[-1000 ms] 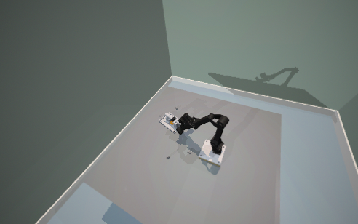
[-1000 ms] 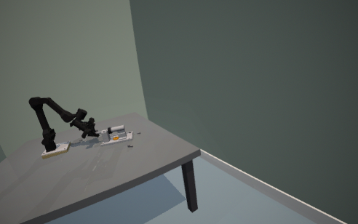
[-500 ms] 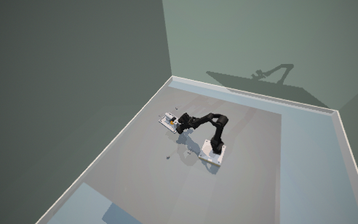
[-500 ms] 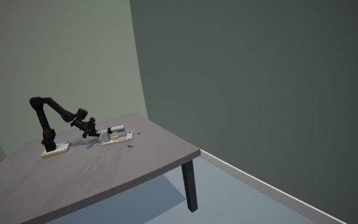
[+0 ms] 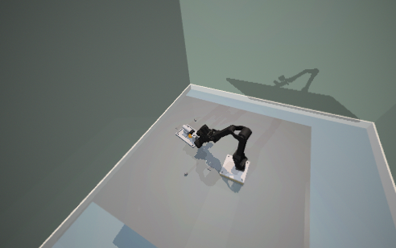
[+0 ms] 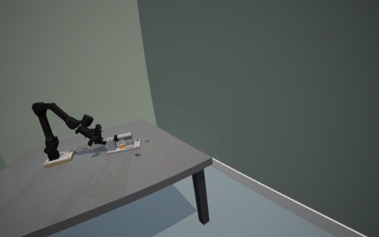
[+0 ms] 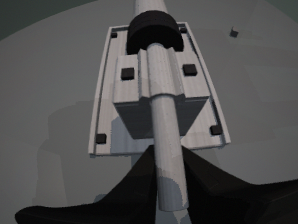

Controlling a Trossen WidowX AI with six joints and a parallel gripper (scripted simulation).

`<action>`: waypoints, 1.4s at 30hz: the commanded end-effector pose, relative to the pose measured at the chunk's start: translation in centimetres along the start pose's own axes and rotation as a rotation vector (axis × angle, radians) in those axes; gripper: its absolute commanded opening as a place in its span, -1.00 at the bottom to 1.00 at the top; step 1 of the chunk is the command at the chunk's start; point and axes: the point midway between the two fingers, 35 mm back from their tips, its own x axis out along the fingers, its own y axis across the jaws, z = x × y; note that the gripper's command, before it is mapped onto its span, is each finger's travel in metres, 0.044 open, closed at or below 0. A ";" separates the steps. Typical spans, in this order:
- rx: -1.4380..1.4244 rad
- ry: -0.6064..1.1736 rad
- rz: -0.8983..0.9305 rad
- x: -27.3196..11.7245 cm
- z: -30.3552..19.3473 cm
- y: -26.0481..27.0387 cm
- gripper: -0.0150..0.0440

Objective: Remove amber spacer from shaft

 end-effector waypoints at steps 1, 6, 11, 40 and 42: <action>-0.002 -0.005 -0.004 0.1 0.3 -0.1 -0.49; -0.002 -0.005 -0.004 0.2 0.4 -0.1 -0.49; -0.002 -0.005 -0.004 0.3 0.5 -0.1 -0.49; -0.002 -0.006 -0.004 0.9 1.2 -0.1 -0.49; -0.002 -0.006 -0.004 1.0 1.2 -0.1 -0.49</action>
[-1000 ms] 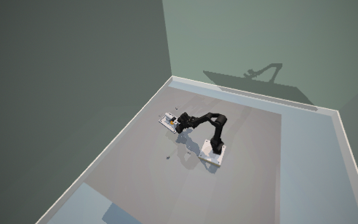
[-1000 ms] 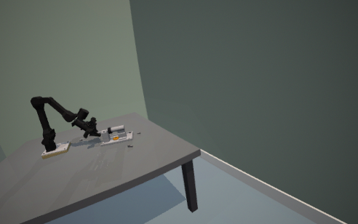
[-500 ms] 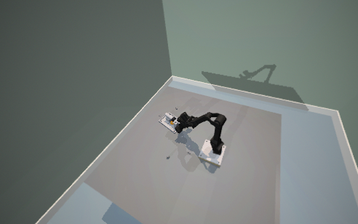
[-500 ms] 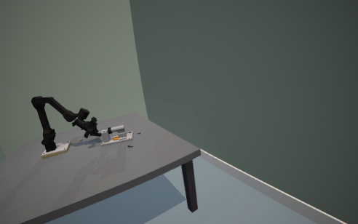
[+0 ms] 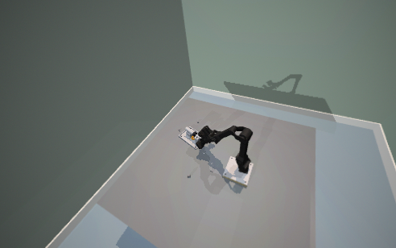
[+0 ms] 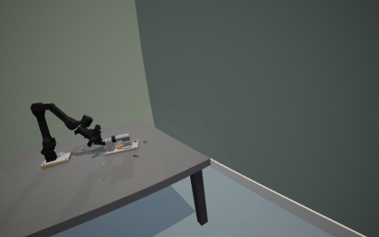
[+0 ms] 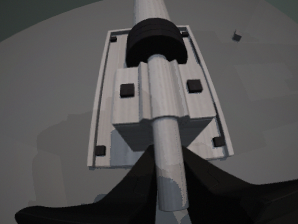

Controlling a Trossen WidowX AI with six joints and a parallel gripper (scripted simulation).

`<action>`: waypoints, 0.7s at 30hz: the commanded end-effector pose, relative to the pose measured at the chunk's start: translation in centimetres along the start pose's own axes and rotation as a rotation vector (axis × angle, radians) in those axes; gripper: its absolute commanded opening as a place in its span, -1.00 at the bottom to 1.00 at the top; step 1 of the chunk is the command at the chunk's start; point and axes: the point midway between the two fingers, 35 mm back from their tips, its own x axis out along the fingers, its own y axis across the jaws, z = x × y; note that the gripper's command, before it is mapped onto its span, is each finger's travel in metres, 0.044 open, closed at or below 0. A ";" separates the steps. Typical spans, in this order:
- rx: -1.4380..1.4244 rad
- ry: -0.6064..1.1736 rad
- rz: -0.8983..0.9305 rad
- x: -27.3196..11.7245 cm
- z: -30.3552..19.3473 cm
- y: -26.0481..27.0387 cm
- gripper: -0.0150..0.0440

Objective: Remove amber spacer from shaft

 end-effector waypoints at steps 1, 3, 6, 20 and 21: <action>-0.002 -0.005 -0.005 0.1 0.3 -0.1 -0.49; -0.002 -0.005 -0.005 0.1 0.3 -0.1 -0.49; -0.002 -0.005 -0.005 0.2 0.4 -0.1 -0.49; 0.000 0.006 0.000 0.2 0.1 0.0 -0.22; 0.000 0.006 0.000 0.2 0.1 0.0 -0.14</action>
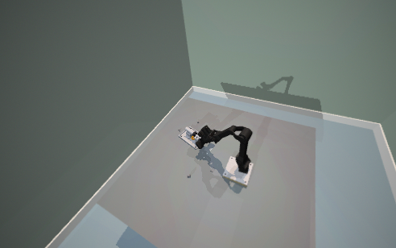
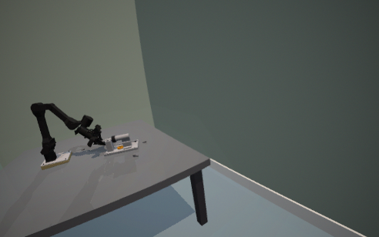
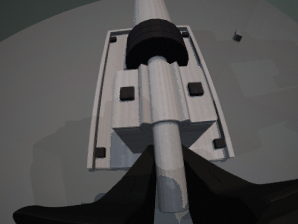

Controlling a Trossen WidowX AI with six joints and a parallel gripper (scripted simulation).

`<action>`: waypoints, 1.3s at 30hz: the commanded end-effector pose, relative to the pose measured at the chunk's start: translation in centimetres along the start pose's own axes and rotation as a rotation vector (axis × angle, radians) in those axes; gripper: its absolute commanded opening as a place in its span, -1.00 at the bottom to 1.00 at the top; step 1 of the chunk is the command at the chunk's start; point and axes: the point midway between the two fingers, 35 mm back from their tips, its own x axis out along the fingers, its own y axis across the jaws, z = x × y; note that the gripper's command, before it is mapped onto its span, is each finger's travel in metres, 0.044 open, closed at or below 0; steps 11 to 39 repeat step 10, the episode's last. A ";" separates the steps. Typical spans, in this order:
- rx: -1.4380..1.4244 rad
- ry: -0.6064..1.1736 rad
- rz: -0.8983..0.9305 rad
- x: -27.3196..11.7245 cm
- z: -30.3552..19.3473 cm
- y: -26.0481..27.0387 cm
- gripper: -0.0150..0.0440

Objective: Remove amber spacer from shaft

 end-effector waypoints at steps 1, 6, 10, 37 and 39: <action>0.000 0.000 0.000 0.0 0.0 0.0 -0.05; 0.000 0.000 0.000 0.0 0.0 0.0 0.40; 0.000 -0.001 0.000 -0.5 0.0 0.0 0.75; 0.000 -0.001 0.000 -0.5 0.0 0.0 0.75; 0.000 -0.001 0.000 -0.5 0.0 0.0 0.75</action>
